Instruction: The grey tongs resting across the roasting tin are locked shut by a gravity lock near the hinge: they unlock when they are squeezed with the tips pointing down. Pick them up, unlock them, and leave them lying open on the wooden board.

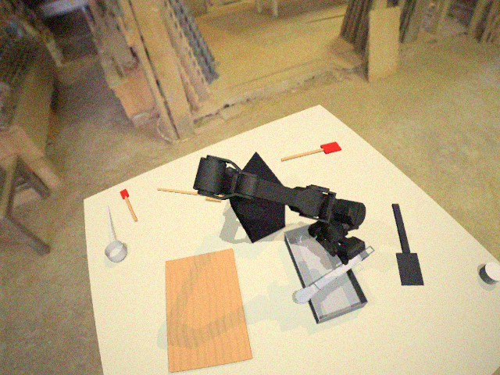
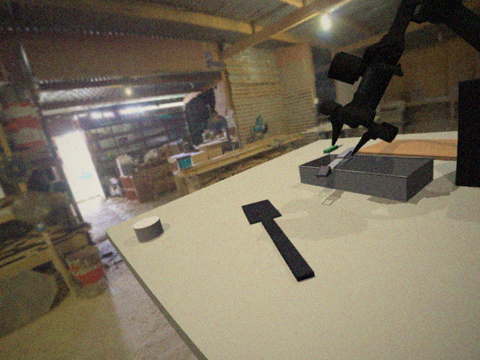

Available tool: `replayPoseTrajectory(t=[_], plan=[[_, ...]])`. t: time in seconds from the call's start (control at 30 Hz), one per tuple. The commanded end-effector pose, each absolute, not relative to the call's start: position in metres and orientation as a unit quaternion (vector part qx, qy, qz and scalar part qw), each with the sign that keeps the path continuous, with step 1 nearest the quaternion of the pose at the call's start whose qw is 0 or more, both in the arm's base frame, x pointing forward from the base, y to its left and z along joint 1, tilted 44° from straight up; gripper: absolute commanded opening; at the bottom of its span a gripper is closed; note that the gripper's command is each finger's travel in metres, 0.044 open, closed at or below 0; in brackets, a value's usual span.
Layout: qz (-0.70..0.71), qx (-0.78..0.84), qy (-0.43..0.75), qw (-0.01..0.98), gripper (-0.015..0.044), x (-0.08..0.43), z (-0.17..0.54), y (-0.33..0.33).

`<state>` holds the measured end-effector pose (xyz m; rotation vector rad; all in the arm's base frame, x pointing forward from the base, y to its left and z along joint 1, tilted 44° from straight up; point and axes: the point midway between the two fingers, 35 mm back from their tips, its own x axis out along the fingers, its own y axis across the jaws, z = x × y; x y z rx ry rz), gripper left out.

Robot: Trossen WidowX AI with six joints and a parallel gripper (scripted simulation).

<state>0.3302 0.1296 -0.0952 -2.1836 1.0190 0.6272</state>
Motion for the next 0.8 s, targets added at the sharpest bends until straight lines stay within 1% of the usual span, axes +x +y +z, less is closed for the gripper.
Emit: replayPoseTrajectory(t=[0.0,0.77], plan=[[0.238,-0.832,0.388,0.317,0.0260,0.331,-0.097,0.127],[0.239,-0.831,0.389,0.317,0.0260,0.355,-0.120,0.110]])
